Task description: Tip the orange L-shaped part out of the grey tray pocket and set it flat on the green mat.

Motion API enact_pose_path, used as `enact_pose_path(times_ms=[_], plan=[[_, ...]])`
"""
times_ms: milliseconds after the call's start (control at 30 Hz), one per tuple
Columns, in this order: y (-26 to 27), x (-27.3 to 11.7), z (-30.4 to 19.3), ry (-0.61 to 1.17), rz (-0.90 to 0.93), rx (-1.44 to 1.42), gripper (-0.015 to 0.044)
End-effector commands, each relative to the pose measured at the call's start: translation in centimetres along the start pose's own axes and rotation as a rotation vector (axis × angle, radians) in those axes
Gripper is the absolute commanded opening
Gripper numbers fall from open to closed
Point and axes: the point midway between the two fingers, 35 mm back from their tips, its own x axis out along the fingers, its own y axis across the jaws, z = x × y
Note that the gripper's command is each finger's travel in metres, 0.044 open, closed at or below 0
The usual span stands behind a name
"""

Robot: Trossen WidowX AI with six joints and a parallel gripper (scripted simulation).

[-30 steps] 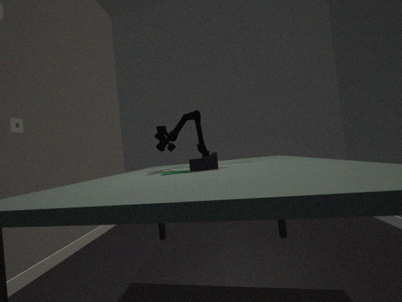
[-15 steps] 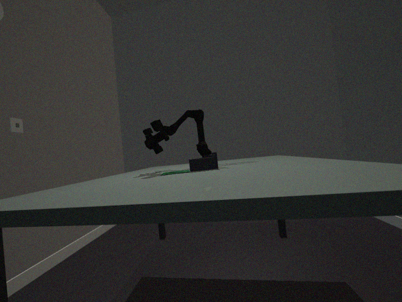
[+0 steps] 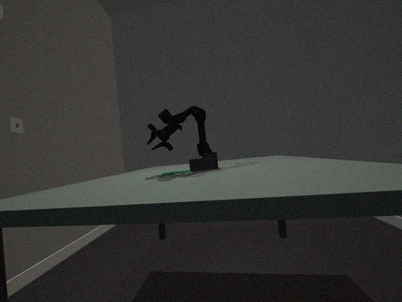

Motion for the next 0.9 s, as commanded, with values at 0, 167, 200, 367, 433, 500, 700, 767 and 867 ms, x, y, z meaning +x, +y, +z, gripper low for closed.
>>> enact_pose_path(times_ms=[0, 167, 200, 367, 433, 500, 700, 767, 867], plan=[[4.6, -4.3, 4.5, -0.135, 0.191, 0.007, 0.0180], [9.2, -9.4, 7.2, -0.202, 0.404, 0.007, 0.0180], [10.1, -10.5, 7.5, -0.207, 0.447, 0.005, 0.0180], [14.3, -16.4, 7.8, -0.190, 0.655, -0.010, 0.0180], [15.8, -18.8, 7.4, -0.164, 0.732, -0.019, 0.0180], [17.2, -21.2, 6.7, -0.127, 0.804, -0.030, 0.0180], [19.8, -27.1, 3.9, 0.008, 0.955, -0.062, 0.0180], [19.8, -27.1, 3.9, 0.008, 0.955, -0.062, 0.0180], [19.8, -27.1, 3.9, 0.008, 0.955, -0.062, 0.0180]])
